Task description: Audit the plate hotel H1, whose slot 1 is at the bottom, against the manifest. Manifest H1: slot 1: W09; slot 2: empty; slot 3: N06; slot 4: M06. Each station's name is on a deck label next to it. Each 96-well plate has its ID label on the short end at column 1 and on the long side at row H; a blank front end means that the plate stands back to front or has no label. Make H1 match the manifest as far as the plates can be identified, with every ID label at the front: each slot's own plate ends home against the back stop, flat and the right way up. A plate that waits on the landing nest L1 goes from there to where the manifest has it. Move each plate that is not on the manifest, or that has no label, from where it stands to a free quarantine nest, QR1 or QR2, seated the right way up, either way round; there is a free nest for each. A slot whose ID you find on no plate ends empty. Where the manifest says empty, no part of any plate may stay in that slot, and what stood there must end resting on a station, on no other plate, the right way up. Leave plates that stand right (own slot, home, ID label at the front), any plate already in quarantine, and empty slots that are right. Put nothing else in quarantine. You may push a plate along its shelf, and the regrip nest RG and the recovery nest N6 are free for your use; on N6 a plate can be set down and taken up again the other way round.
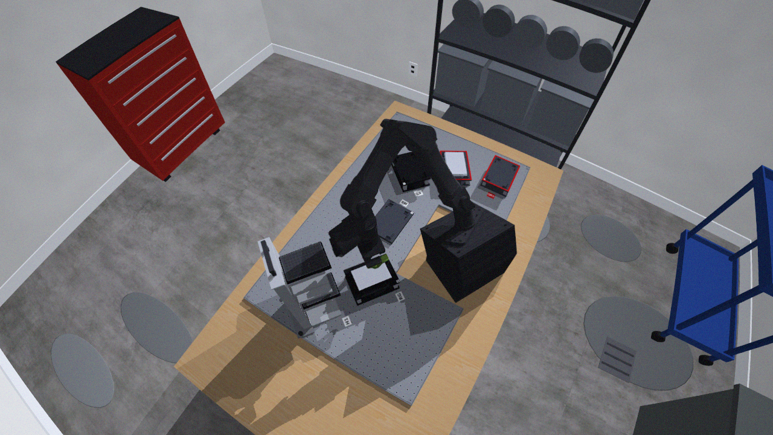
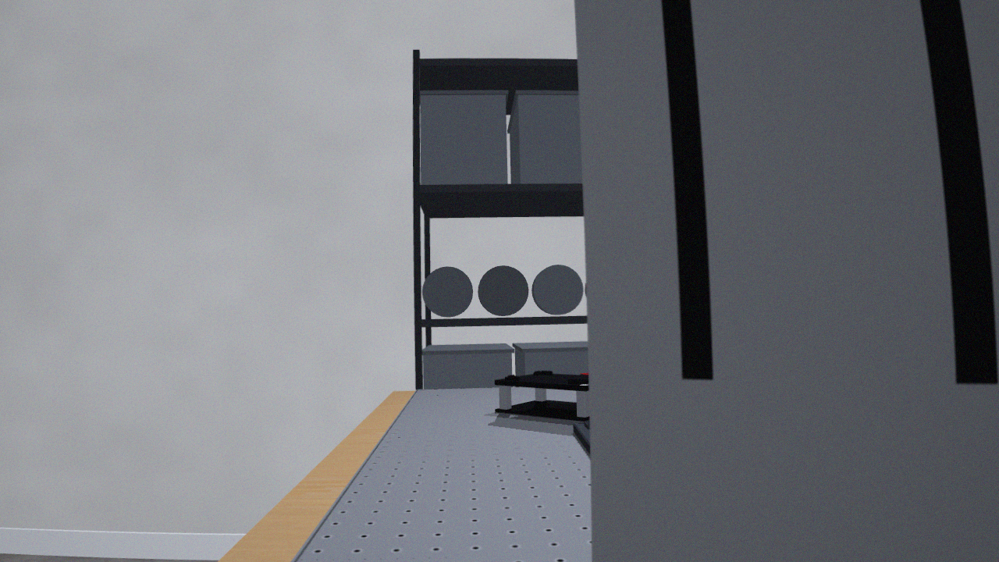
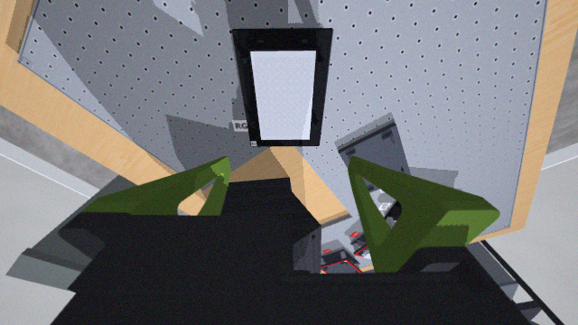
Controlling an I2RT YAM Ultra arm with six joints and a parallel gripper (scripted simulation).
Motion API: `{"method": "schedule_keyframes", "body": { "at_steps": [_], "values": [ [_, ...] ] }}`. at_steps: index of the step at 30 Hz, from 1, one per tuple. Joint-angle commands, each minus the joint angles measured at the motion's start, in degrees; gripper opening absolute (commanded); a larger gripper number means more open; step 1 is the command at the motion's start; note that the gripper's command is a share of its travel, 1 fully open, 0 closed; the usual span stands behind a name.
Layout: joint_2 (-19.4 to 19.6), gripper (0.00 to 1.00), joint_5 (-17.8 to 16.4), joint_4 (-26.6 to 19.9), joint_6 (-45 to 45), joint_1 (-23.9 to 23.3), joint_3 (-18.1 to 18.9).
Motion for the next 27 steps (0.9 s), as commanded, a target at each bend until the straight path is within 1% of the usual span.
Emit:
{"method": "schedule_keyframes", "body": {
  "at_steps": [1, 3, 5, 6, 8, 20, 22, 23, 25, 27],
  "values": [
    [1.6, 1.0, 0.6, 4.6, -1.5, -0.6, -2.2],
    [1.9, 1.0, 0.7, 6.2, -2.2, -1.2, -3.2],
    [1.9, 1.0, 0.7, 6.2, -2.2, -1.2, -3.2],
    [2.2, 1.0, 0.7, 7.2, -2.6, -0.8, -3.6],
    [2.6, 1.0, 0.8, 8.7, -3.2, -2.1, -4.5],
    [5.5, 1.0, 0.9, 18.2, -7.1, -5.5, -9.1],
    [5.5, 1.0, 0.9, 18.2, -7.1, -5.5, -9.1],
    [6.0, 1.0, 0.9, 19.2, -7.5, -5.1, -9.4],
    [6.3, 1.0, 0.9, 20.2, -8.0, -6.2, -9.9],
    [6.4, 1.0, 0.9, 20.4, -8.1, -5.6, -9.2]
  ]
}}
